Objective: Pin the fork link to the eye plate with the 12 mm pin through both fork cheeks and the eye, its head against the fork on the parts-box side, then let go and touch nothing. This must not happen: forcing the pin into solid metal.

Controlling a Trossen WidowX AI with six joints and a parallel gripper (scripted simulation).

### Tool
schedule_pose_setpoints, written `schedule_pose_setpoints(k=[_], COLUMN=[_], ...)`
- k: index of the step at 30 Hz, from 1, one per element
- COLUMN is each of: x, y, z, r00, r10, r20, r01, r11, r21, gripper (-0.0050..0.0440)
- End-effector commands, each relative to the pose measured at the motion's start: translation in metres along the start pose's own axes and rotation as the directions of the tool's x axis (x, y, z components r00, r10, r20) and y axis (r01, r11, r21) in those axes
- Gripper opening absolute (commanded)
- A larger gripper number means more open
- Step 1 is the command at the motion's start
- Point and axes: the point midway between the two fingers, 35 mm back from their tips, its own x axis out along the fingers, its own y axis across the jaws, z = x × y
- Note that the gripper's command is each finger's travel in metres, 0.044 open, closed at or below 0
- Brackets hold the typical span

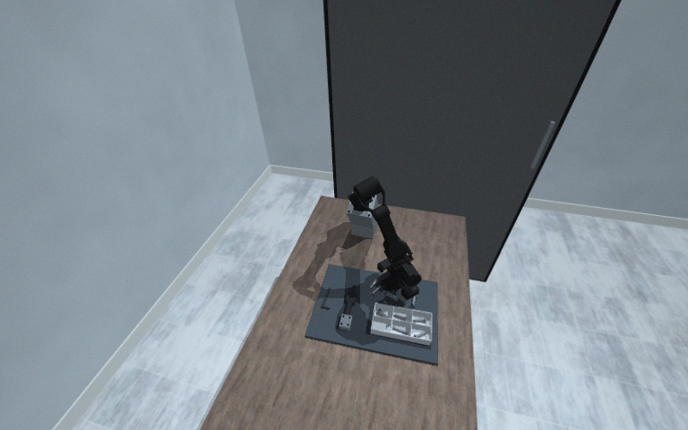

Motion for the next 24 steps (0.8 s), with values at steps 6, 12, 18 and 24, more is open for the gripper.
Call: schedule_pose_setpoints(k=[6,12,18,24], x=[0.002,0.0,-0.017,-0.029], y=[-0.009,-0.006,-0.006,-0.009], z=[0.0,0.0,0.0,0.0], r00=[1.0,1.0,1.0,1.0], r10=[-0.026,-0.026,-0.026,-0.026], r20=[-0.005,-0.005,-0.005,-0.005], r01=[0.026,0.026,0.026,0.026], r11=[1.0,1.0,1.0,1.0], r21=[-0.005,-0.005,-0.005,-0.005], gripper=[0.0,0.0,0.0,0.0])
